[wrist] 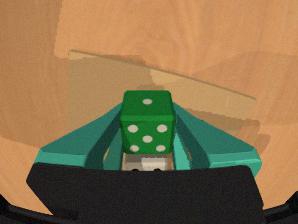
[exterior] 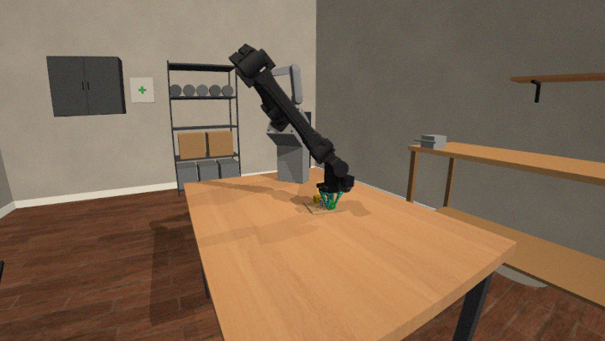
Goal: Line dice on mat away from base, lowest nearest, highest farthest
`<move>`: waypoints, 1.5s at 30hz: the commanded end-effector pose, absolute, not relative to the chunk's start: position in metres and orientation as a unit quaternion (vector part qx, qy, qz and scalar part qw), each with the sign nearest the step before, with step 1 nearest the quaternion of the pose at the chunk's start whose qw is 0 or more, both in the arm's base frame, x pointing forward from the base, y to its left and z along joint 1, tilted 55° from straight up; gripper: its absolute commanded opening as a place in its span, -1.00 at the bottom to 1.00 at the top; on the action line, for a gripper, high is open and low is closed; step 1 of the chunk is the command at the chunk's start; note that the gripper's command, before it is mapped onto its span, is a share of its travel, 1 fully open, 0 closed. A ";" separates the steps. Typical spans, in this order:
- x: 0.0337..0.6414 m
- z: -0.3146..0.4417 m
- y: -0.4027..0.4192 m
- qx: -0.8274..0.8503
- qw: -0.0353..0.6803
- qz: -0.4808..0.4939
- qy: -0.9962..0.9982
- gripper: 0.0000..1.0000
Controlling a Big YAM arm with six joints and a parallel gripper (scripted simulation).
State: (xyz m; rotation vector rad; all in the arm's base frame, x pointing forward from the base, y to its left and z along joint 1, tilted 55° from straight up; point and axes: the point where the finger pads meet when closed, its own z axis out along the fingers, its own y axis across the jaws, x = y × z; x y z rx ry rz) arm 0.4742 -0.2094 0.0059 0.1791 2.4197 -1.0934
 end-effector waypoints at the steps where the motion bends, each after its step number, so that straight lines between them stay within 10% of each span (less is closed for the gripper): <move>1: 0.479 0.012 -0.206 0.060 0.245 -0.399 0.882 -0.49; 45: 0.481 0.010 -0.203 0.055 0.243 -0.399 0.883 -0.49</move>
